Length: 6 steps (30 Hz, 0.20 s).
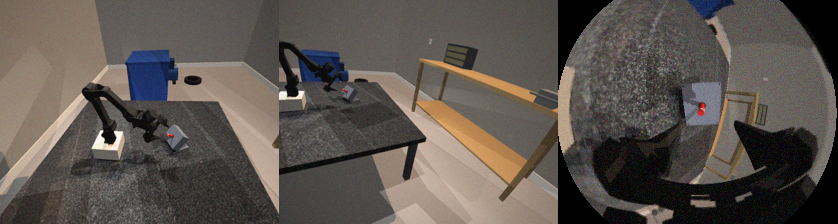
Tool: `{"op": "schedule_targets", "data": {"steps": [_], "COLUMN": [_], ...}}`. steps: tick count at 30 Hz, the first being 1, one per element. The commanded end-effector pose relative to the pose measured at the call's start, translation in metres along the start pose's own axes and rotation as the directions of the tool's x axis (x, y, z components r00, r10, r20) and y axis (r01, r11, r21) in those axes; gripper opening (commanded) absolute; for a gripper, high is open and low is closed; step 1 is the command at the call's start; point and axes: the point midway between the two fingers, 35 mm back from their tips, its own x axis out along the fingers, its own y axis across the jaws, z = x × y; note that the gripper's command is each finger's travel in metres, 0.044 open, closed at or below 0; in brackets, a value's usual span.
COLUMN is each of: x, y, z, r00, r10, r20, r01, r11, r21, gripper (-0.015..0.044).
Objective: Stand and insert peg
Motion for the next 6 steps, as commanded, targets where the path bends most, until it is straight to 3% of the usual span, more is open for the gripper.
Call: {"op": "schedule_targets", "data": {"steps": [1,6], "x": [-0.0050,-0.0099], "y": [-0.0005,-0.0003], "z": [0.0001,-0.0001], "r00": [1.000,1.000], "r10": [-0.004,-0.004], "r20": [0.001,0.001], "r01": [0.004,0.004], "r11": [1.000,1.000], "r21": [-0.005,-0.005], "gripper": [0.0440,0.0440]}}
